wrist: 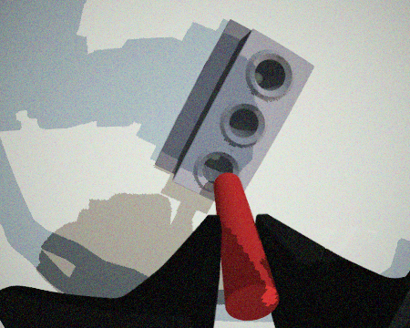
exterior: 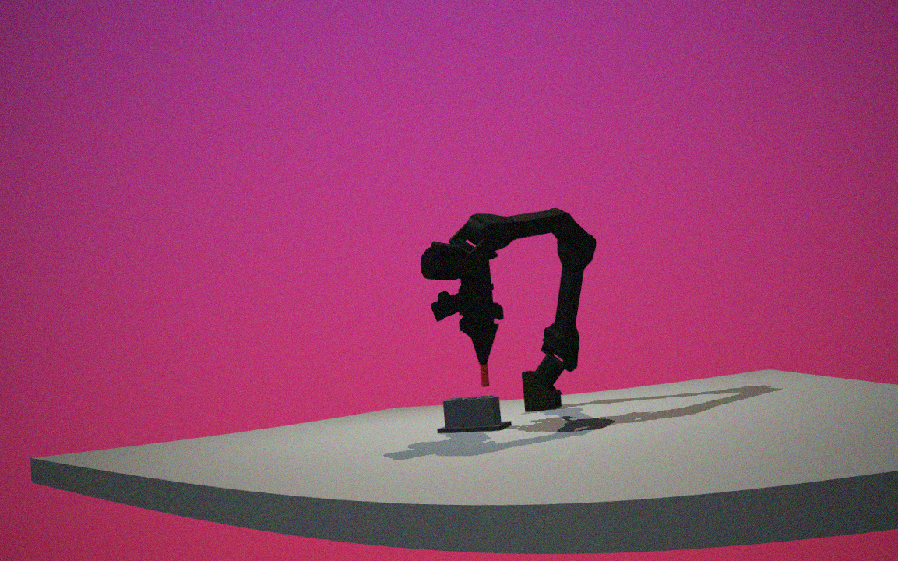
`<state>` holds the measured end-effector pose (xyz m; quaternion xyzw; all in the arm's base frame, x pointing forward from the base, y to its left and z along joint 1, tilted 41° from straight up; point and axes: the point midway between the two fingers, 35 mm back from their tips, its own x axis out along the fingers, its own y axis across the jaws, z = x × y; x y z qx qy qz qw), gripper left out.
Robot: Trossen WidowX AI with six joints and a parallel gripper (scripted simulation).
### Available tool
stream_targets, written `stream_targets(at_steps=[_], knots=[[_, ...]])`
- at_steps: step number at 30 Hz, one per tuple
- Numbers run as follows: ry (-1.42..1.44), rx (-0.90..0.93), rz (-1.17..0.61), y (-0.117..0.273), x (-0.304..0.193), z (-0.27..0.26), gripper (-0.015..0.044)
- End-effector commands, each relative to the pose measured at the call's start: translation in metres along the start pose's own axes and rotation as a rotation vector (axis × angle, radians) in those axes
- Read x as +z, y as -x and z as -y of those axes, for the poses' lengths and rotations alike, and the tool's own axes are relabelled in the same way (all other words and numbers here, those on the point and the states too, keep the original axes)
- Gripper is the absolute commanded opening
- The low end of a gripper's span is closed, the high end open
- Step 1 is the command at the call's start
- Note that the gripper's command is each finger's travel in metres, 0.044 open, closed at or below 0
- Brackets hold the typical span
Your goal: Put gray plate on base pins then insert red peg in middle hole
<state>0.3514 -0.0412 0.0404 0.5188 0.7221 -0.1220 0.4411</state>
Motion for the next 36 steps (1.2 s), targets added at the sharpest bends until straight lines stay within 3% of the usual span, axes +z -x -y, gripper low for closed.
stream_targets(at_steps=[1,36], knots=[[-0.002,-0.005,-0.005,-0.003,0.014,0.004,0.0000],[0.000,-0.004,-0.008,-0.005,0.028,0.010,0.0000]])
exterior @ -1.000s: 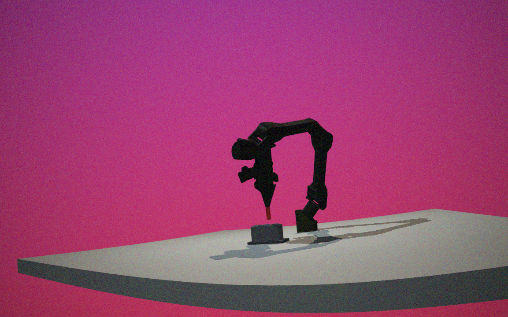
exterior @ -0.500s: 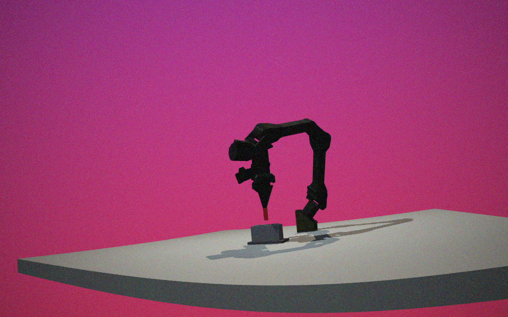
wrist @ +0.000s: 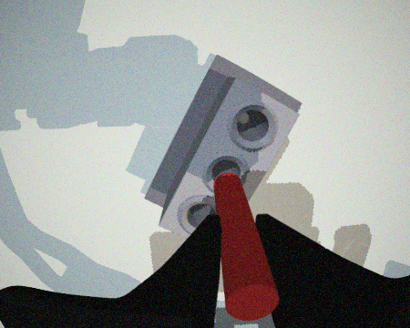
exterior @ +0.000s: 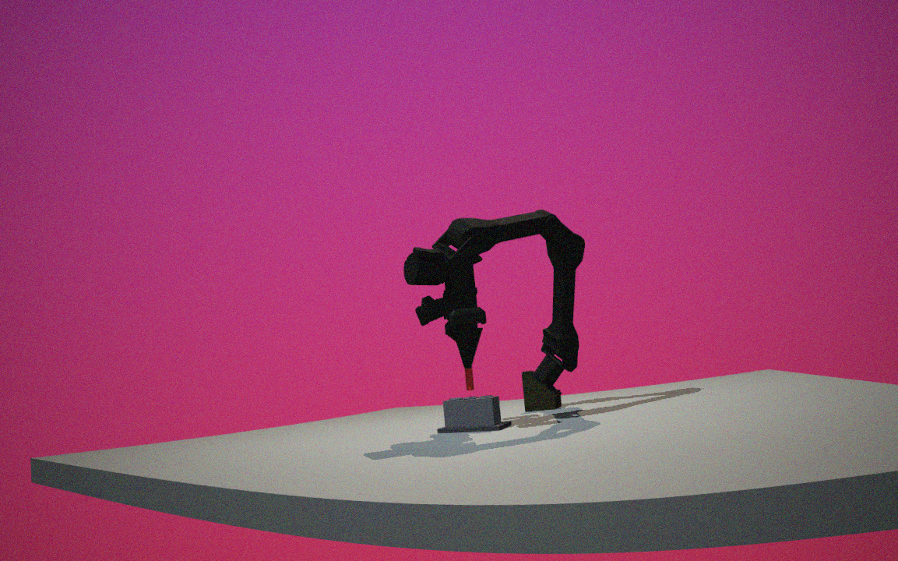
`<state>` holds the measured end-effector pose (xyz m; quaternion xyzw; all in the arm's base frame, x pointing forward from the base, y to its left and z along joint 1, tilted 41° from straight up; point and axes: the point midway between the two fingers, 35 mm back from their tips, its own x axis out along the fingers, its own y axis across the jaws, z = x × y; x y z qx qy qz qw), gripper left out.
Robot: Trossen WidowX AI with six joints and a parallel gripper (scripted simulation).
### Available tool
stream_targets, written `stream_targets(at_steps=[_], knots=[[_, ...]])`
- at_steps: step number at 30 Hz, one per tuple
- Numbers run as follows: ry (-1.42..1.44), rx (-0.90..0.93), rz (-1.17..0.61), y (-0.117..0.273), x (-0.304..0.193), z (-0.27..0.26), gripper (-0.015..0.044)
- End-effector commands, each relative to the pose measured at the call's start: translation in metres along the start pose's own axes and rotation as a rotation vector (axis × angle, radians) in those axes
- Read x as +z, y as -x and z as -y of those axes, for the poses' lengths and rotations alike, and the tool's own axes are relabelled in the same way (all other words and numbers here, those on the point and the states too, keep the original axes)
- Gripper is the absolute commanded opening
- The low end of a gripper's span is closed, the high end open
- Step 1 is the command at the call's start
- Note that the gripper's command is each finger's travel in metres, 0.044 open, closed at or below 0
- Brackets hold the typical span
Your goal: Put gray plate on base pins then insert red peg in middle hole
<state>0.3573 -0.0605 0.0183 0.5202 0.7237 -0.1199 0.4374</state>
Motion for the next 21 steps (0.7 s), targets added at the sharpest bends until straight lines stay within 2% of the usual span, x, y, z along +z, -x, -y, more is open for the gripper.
stream_targets(at_steps=[1,21], knots=[[0.001,-0.005,0.001,0.000,0.000,0.001,0.0000],[0.001,-0.003,0.000,-0.014,0.000,0.001,0.0000]])
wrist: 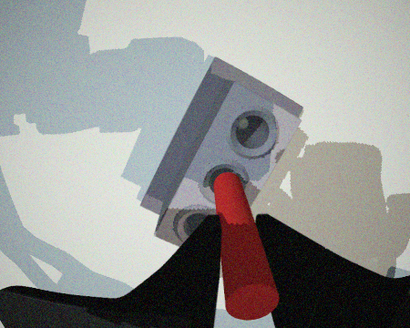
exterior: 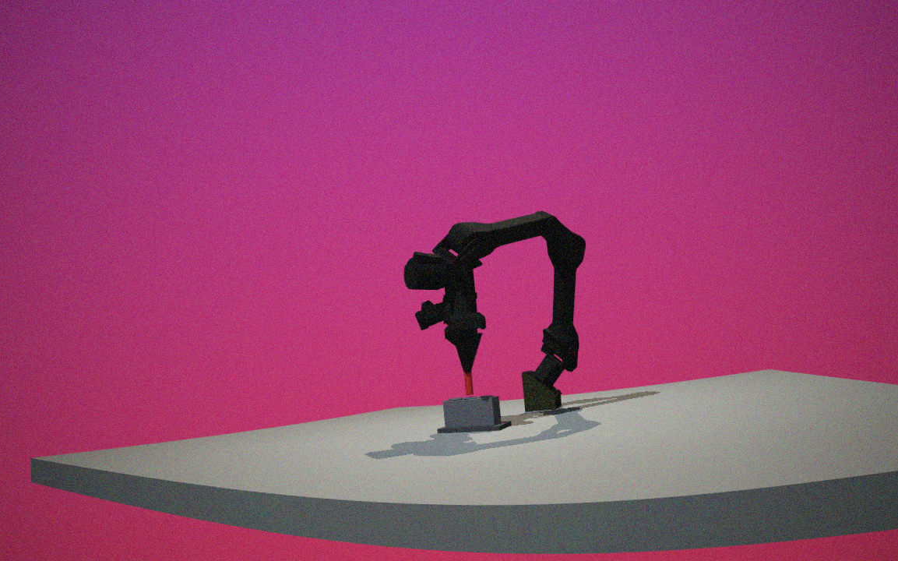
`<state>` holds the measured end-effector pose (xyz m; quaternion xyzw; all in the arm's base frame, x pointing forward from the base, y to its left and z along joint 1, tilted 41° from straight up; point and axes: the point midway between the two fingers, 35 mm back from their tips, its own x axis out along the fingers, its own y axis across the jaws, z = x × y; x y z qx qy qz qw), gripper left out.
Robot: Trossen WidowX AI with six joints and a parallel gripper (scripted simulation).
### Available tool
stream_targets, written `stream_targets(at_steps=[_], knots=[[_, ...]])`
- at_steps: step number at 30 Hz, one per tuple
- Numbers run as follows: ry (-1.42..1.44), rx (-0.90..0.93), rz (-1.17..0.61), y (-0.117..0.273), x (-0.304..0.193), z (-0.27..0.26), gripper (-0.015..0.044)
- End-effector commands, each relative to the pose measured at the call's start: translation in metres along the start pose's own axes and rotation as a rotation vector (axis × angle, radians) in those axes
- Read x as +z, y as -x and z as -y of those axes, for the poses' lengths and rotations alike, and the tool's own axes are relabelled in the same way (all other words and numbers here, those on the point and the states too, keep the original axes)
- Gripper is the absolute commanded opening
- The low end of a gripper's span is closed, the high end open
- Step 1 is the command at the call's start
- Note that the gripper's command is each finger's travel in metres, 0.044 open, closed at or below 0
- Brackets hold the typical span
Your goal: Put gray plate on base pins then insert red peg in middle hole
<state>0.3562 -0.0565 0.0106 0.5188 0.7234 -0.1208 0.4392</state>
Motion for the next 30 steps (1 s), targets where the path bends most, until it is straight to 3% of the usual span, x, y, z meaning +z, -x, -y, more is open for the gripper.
stream_targets(at_steps=[1,30], knots=[[-0.001,-0.002,-0.004,-0.0069,-0.0019,0.0001,0.0000],[0.002,-0.001,0.000,-0.0093,0.0002,-0.0015,0.0000]])
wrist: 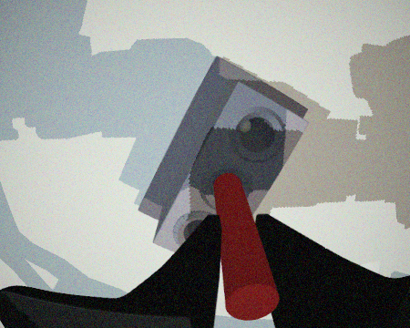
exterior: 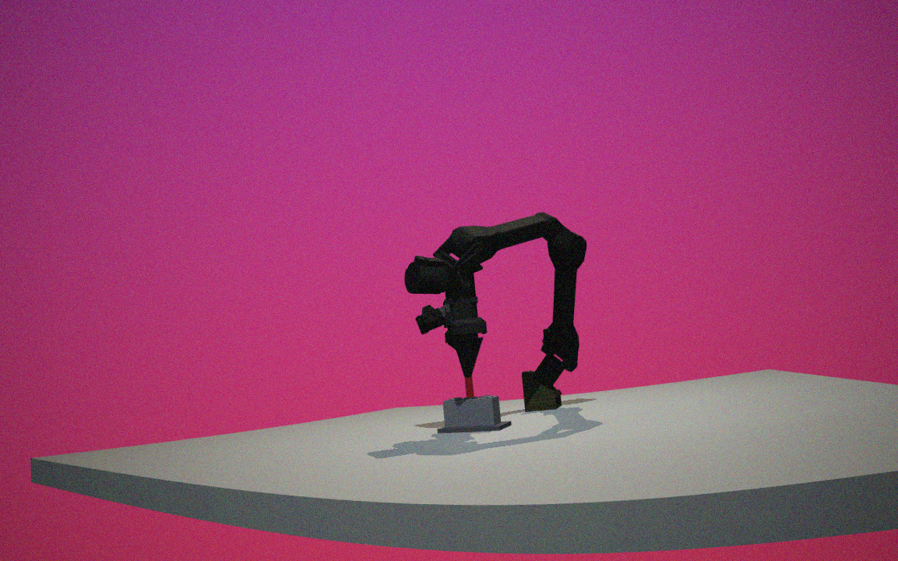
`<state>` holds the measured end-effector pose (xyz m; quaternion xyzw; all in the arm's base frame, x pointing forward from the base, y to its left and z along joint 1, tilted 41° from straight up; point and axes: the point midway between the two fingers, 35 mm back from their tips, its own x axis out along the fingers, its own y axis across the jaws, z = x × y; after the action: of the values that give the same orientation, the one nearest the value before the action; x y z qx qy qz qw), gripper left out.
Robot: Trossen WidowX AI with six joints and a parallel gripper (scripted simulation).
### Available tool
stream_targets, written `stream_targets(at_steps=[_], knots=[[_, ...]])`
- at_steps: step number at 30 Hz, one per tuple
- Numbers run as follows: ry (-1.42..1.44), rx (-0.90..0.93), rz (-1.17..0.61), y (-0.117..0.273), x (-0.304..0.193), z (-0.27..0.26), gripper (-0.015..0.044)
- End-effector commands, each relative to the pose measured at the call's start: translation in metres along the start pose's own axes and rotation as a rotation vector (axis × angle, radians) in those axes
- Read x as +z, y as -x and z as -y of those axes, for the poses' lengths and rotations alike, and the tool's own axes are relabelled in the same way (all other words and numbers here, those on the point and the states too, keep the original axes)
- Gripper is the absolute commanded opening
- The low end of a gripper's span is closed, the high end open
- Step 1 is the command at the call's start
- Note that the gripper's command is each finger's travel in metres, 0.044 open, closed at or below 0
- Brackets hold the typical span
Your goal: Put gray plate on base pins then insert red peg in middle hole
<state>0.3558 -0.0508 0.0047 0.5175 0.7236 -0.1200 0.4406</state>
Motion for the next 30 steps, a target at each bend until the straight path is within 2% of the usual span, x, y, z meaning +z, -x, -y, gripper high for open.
stream_targets(at_steps=[1,22,27,28,30], knots=[[-0.002,0.000,-0.001,-0.0012,0.0006,-0.0012,0.0000],[0.001,-0.001,0.000,-0.0012,0.0006,-0.0005,0.0000],[0.001,-0.001,0.000,-0.0012,0.0006,-0.0005,0.0131],[0.001,-0.001,0.000,-0.0012,0.0006,-0.0005,0.0150],[0.001,-0.001,0.000,-0.0012,0.0006,-0.0005,0.0150]])
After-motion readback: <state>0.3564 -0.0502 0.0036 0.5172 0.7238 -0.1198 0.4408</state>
